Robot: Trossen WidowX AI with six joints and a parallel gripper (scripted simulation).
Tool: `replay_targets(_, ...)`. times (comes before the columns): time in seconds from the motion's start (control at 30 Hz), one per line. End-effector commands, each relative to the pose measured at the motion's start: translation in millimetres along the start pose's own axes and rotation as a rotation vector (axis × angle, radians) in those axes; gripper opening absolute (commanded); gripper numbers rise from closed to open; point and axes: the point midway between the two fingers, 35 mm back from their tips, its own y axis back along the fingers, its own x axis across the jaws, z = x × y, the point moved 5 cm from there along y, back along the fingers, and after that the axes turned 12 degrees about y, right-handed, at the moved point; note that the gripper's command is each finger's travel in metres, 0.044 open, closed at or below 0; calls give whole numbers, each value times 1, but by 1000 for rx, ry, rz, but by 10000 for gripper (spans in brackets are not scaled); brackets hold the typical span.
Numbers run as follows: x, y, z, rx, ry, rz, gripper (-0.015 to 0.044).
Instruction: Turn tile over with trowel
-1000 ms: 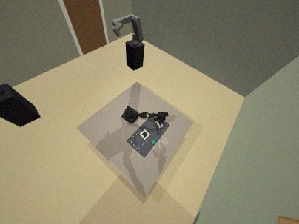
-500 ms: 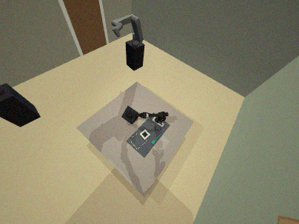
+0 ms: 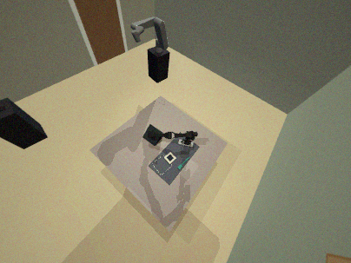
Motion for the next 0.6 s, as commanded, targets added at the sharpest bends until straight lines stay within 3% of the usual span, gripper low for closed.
replay_targets(0.0, 0, -2, 0, 5, 129, -2, 130)
replay_targets(0.27, 0, -2, 0, 5, 149, -2, 130)
replay_targets(0.43, 0, -2, 0, 5, 149, -2, 261)
replay_targets(0.57, 0, -2, 0, 5, 149, -2, 270)
